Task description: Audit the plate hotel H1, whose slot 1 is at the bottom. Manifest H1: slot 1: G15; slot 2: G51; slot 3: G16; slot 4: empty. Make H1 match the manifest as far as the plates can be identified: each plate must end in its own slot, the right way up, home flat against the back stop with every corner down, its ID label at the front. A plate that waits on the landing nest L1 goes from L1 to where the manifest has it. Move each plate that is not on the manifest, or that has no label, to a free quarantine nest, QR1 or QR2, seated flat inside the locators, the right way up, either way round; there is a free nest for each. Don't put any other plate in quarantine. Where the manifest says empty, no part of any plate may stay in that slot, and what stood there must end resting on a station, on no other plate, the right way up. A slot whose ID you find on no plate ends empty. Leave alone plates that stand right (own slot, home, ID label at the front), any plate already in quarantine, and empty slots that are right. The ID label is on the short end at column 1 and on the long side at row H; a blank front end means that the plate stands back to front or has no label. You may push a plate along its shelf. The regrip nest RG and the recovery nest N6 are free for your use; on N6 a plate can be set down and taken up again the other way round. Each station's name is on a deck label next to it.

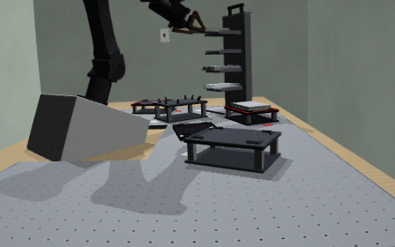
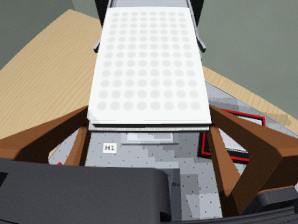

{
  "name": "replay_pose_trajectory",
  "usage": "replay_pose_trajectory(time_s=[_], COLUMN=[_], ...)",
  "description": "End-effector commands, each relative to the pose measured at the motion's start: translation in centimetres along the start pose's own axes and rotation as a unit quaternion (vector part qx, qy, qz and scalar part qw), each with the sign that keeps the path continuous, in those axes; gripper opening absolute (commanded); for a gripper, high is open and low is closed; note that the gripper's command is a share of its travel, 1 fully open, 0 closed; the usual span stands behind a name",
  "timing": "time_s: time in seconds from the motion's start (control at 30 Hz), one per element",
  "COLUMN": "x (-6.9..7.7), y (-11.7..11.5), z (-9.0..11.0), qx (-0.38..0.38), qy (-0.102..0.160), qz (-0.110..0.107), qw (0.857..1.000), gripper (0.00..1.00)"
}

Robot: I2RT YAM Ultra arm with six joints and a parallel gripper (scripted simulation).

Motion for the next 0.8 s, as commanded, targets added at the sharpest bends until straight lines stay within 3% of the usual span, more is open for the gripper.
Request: replay_pose_trajectory(time_s=[0.0,0.77], x=[0.6,3.0], y=[-0.1,-0.2], z=[-0.2,1.2], qx=[-0.003,-0.003], qy=[-0.006,-0.005], qz=[-0.001,0.000], qw=[1.000,1.000], gripper=[0.86,0.86])
Point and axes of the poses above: the point where the finger pads meet when closed, its own x axis back along the fingers, its own y axis across the jaws, z = x × y, the point moved 10 cm from there along x, back along the fingers, and after that the axes turned 6 degrees about -x, right-handed, at the moved point
